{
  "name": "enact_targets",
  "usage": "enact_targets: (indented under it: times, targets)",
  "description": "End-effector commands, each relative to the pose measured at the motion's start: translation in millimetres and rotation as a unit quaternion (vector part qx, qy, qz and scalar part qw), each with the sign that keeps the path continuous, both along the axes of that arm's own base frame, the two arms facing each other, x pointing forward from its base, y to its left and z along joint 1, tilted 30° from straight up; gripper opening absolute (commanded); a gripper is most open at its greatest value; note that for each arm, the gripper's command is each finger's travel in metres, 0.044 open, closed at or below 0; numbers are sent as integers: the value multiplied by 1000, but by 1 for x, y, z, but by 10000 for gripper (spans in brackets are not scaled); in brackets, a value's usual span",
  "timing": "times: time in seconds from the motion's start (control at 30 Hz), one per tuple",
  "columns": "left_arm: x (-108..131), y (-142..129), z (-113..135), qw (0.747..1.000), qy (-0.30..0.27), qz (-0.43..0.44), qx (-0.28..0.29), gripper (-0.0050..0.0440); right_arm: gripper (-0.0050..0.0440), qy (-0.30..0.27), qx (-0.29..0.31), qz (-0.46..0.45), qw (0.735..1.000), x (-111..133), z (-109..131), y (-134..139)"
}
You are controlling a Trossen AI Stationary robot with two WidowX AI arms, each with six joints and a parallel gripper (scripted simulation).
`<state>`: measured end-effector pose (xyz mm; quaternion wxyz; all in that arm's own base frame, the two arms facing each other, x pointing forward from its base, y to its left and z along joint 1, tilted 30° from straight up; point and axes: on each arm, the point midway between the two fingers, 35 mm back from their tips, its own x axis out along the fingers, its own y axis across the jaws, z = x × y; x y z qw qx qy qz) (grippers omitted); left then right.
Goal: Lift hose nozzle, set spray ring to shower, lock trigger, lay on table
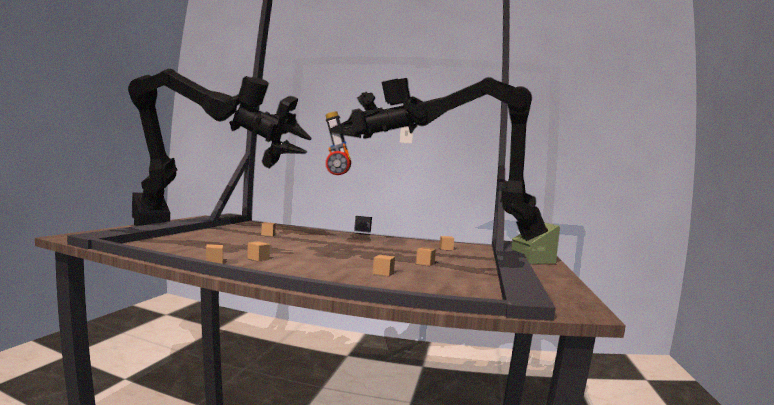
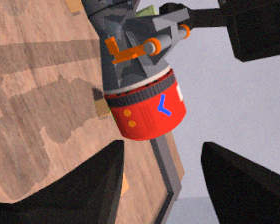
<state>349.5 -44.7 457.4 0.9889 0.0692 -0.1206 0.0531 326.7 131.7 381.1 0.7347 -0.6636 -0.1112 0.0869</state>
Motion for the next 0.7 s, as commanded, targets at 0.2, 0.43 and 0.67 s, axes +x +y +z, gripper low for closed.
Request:
enact_targets:
  times: [0.2,0.43,0.67]
  targets:
    - [-8,1,14,1000,-19,-1,-1,170,173,31,165,23,986,3,-4,7]
    - [-8,1,14,1000,-19,-1,-1,170,173,65,311,41,947,7,-8,11]
    - [-8,1,14,1000,-19,-1,-1,170,173,98,450,63,886,9,-12,15]
